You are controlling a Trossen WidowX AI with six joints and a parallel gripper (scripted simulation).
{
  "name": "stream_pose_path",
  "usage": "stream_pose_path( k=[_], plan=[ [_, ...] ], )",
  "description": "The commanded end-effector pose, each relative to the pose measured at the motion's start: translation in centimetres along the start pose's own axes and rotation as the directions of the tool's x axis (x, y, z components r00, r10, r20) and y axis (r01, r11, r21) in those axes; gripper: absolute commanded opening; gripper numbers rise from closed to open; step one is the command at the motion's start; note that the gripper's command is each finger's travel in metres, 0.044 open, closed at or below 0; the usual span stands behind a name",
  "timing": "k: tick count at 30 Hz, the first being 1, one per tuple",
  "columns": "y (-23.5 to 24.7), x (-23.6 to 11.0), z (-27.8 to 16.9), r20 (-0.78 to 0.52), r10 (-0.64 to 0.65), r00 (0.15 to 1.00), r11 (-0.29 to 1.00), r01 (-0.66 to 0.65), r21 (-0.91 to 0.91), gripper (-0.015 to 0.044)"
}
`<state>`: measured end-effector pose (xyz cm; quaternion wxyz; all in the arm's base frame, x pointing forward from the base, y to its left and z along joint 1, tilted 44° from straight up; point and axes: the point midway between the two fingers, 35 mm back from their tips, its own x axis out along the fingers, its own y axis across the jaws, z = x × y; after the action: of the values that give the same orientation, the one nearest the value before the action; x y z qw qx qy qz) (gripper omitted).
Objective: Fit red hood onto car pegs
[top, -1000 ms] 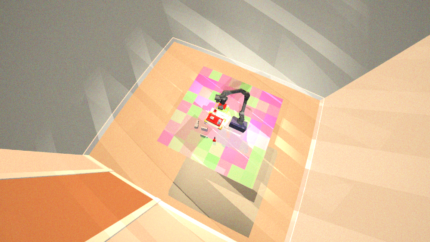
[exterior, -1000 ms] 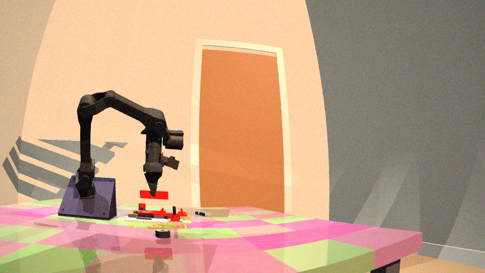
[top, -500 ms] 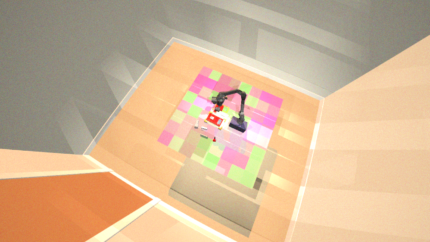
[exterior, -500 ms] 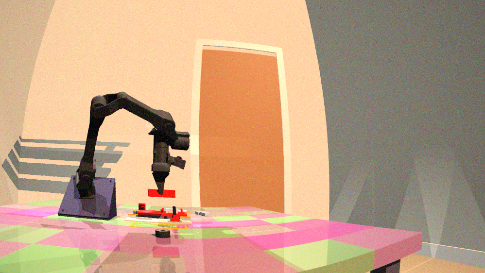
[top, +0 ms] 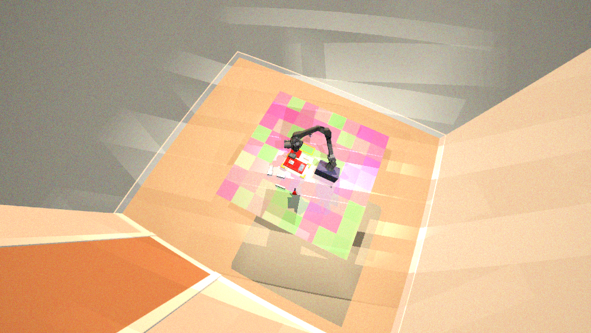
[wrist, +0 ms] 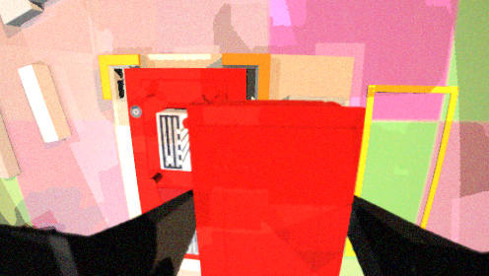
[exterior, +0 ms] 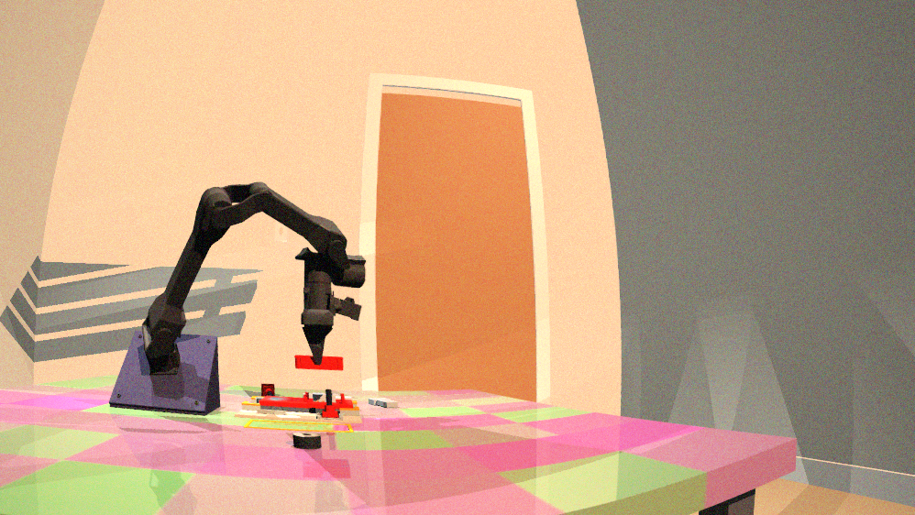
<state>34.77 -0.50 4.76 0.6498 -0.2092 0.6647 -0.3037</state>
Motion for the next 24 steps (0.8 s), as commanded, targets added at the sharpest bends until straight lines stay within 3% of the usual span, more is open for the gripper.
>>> stream_pose_path(
  k=[1,12,18,24],
  plan=[
    [1.9,-0.2,0.3,0.003,0.007,1.000,1.000,-0.007,0.008,0.0000],
    [7.5,0.1,0.6,0.002,0.004,1.000,1.000,-0.004,0.031,0.0000],
    [7.3,0.9,0.6,0.002,0.003,1.000,1.000,-0.003,0.031,0.0000],
    [7.5,3.7,0.6,0.003,0.002,1.000,1.000,-0.002,0.031,0.0000]
  ],
)
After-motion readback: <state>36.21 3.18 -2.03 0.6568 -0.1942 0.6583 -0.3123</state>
